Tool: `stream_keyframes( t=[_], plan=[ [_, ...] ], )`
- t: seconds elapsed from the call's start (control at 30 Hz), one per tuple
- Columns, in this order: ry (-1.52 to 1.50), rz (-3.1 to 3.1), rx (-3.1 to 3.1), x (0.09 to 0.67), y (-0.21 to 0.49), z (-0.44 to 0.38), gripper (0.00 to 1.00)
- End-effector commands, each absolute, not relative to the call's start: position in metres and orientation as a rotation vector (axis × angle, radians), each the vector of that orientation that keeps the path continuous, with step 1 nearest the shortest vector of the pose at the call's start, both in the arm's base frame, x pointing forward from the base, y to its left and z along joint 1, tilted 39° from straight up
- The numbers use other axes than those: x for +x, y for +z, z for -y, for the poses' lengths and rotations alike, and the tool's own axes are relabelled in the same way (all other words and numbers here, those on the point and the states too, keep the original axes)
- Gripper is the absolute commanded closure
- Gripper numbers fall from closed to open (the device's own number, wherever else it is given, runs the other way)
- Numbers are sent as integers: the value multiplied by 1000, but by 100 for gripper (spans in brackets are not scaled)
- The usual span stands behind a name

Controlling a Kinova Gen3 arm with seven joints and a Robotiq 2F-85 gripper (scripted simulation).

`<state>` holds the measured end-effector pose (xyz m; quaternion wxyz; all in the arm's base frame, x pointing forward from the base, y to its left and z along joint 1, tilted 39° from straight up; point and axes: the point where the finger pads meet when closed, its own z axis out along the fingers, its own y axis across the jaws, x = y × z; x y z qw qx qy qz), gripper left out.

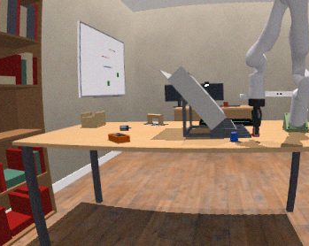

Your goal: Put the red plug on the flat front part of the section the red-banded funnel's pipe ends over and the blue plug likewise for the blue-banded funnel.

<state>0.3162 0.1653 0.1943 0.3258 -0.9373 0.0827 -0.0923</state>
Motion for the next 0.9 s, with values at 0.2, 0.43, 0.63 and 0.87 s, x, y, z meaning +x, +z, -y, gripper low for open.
stream_keyframes(
  t=[0.2, 0.43, 0.63, 0.87],
  plan=[
    [-214, -210, -2465, 295, 266, -111, 100],
    [-232, -221, -2460, 295, 267, -111, 100],
    [-232, -221, -2460, 295, 267, -111, 100],
    [-232, -221, -2460, 295, 267, -111, 100]
  ],
)
